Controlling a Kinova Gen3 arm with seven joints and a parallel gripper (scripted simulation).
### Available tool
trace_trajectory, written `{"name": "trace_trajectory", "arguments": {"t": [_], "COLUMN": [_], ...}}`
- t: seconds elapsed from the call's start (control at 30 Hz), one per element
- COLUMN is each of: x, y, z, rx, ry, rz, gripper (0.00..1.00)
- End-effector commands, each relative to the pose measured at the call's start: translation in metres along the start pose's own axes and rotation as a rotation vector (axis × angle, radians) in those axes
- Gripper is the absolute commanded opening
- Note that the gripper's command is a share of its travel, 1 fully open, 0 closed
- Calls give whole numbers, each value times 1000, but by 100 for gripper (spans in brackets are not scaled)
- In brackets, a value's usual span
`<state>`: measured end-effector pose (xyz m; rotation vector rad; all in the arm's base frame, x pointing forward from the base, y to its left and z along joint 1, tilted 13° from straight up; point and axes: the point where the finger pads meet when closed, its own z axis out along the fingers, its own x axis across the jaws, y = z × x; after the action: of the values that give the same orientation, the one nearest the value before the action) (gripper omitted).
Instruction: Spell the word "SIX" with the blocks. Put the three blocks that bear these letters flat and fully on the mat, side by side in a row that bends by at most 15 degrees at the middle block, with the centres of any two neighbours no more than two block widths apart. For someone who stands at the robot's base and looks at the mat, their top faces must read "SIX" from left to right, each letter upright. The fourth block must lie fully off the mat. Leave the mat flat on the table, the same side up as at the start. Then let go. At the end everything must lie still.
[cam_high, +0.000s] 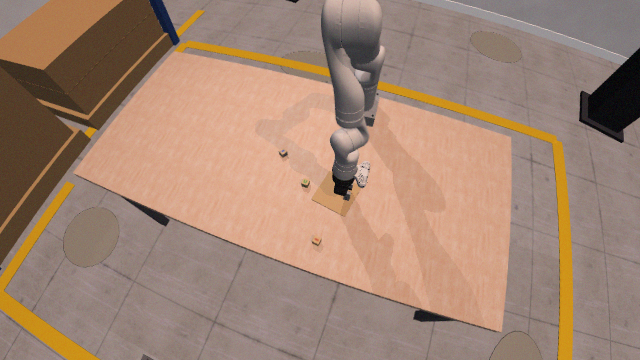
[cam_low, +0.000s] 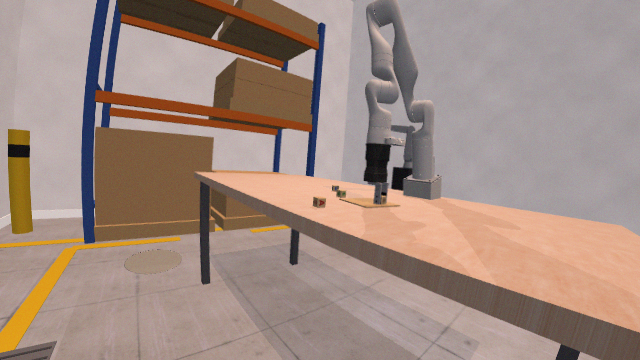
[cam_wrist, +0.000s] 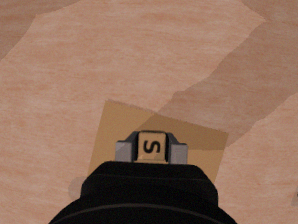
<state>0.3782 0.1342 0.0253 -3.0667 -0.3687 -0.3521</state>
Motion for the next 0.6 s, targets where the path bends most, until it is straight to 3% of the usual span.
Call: {"name": "trace_trajectory", "arguments": {"t": [0.0,0.07,0.1,0.27,0.4,0.57], "x": [0,0,0,0,0,0], "y": [0,0,0,0,0,0], "z": [0,0,0,0,0,0], "rx": [0,0,0,0,0,0], "ry": [1,1,1,1,1,1], "rz": [0,0,0,0,0,0], "gripper": [55,55,61,67,79,79]}}
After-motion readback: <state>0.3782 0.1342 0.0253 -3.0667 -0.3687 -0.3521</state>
